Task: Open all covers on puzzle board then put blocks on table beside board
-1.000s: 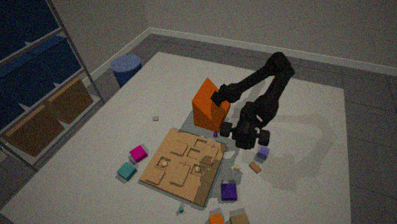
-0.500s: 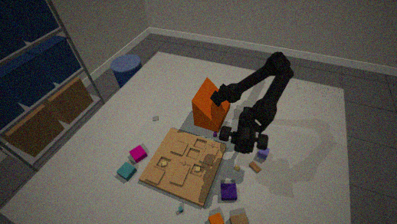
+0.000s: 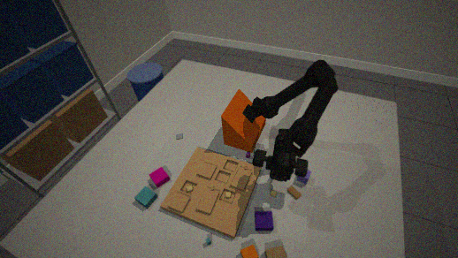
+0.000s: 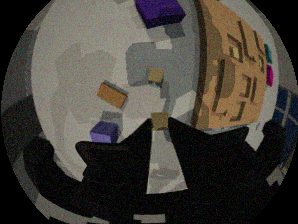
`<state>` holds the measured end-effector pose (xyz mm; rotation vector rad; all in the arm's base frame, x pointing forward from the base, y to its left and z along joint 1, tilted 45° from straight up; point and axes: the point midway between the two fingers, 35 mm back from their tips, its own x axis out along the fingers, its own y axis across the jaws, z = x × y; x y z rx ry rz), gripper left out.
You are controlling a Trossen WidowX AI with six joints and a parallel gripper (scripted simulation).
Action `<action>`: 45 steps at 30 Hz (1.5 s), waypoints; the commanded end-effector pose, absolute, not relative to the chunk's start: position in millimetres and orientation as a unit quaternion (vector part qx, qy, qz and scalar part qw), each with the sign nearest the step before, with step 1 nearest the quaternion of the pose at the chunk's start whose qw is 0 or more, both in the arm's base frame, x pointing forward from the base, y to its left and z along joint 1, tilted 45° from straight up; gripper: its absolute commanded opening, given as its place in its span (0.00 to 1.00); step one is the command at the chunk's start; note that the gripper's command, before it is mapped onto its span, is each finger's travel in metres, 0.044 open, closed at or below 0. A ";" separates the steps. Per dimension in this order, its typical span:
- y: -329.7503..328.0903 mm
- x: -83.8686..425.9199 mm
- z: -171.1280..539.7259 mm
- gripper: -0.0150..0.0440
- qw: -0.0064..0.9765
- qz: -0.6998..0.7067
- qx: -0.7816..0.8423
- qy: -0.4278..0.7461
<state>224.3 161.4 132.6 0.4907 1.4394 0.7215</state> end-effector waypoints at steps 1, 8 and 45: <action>165.3 223.0 126.7 0.39 0.665 0.317 0.217 0.640; 173.7 221.9 119.0 0.39 0.665 0.317 0.218 0.640; 190.1 218.2 107.0 1.00 0.664 0.323 0.221 0.637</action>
